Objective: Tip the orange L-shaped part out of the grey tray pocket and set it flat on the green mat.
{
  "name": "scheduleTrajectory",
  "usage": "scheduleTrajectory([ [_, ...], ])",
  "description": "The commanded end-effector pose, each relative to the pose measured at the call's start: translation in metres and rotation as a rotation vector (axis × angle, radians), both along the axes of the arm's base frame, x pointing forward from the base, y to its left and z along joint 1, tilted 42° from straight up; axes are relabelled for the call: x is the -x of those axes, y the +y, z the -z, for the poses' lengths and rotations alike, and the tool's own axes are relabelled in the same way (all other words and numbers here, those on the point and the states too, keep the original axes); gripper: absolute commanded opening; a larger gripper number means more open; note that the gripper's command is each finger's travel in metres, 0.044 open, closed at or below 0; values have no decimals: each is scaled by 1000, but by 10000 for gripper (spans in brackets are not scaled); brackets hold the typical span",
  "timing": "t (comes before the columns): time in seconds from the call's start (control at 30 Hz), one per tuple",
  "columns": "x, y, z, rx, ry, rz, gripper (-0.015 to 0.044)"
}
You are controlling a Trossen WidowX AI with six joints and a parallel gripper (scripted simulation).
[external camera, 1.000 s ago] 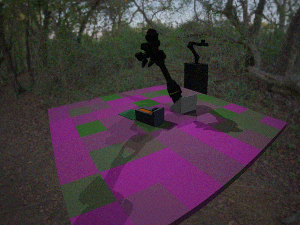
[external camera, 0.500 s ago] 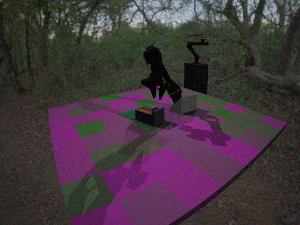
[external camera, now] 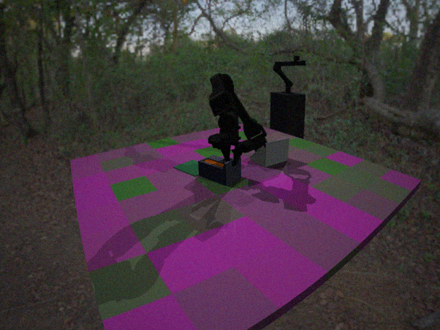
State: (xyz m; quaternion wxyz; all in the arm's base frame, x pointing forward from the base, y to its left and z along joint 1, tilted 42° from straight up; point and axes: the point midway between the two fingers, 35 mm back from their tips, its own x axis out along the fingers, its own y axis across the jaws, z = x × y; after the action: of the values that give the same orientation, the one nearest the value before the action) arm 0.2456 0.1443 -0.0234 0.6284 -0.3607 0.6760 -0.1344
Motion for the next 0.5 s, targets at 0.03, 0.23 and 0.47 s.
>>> scheduleTrajectory([
  [0.03, 0, -2, 4, -3, -7, -11, 180],
  [0.23, -1, -8, 10, -3, -7, -11, 180],
  [0.47, -2, -15, 19, -2, -7, -11, 180],
])
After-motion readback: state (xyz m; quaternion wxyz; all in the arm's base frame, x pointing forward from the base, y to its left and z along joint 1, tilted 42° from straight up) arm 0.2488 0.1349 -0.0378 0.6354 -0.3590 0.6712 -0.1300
